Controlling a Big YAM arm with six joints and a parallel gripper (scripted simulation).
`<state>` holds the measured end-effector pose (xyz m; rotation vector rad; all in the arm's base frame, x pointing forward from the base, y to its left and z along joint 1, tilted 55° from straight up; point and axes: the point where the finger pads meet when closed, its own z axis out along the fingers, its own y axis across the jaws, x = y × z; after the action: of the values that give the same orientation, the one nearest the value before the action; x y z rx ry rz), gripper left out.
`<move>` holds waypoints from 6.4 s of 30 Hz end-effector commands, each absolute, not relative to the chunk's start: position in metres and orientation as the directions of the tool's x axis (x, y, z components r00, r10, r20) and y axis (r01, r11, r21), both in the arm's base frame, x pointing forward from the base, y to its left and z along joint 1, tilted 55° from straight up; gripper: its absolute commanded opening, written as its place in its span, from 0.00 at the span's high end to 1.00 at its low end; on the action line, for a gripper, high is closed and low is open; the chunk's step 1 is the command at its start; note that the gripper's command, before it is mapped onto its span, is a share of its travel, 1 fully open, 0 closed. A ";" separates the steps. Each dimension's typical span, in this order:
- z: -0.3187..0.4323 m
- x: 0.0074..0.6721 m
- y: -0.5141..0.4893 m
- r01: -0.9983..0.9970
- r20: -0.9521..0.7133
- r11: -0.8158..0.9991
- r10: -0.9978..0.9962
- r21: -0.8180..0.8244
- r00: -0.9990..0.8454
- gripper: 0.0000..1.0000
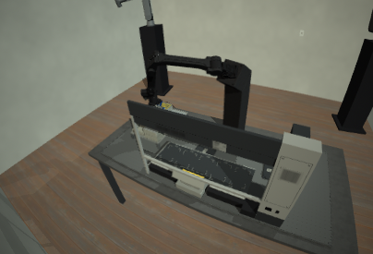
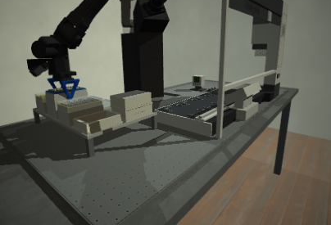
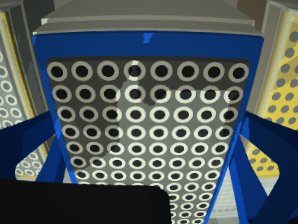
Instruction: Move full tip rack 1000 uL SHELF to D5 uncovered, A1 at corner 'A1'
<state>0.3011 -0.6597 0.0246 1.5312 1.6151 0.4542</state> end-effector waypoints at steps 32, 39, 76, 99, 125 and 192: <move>0.063 0.254 -0.656 0.638 -0.341 0.188 0.932 0.747 0.124 1.00; 0.071 0.246 -0.653 0.637 -0.345 0.191 0.931 0.746 0.124 1.00; 0.100 0.204 -0.635 0.639 -0.342 0.189 0.932 0.746 0.123 1.00; 0.119 0.180 -0.625 0.639 -0.344 0.191 0.931 0.745 0.123 1.00; 0.142 0.150 -0.613 0.640 -0.344 0.191 0.931 0.744 0.123 1.00; 0.134 0.148 -0.507 0.632 -0.344 0.209 0.934 0.746 0.097 1.00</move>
<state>0.1402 -0.5139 0.1227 1.5311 1.6207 0.4587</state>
